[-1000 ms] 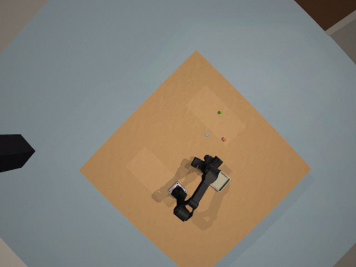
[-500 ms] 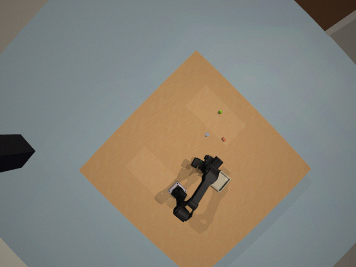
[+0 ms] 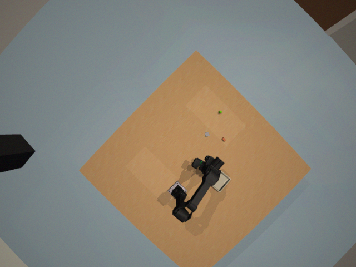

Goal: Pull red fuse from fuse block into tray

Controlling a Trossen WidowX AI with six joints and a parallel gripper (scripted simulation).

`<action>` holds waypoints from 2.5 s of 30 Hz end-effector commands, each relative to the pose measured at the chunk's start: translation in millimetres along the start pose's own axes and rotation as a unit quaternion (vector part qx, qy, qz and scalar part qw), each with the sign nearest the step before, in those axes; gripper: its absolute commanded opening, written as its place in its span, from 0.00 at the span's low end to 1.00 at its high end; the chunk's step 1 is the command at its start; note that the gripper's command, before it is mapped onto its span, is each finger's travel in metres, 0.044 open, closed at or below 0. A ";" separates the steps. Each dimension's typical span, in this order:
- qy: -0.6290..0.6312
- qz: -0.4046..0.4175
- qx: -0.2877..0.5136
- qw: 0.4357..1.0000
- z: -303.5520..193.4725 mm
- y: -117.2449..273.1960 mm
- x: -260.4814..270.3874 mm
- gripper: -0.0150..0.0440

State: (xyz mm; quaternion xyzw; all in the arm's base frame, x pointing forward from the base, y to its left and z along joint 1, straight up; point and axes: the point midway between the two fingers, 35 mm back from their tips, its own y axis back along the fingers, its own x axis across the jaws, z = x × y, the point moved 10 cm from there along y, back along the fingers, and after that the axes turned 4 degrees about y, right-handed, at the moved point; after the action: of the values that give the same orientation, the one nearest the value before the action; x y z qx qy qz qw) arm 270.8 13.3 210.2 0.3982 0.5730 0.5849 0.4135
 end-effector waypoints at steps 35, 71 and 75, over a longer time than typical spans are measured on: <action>0.001 -0.010 0.004 1.000 -62.7 5.0 -171.9 0.25; -0.001 -0.011 0.002 1.000 -64.8 -31.4 -176.0 0.48; -0.001 -0.011 0.002 1.000 -64.8 -31.4 -176.0 0.65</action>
State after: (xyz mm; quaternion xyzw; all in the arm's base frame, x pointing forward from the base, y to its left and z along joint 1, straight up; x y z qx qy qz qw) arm 270.7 -174.2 178.3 0.3934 0.5778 0.5789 0.4198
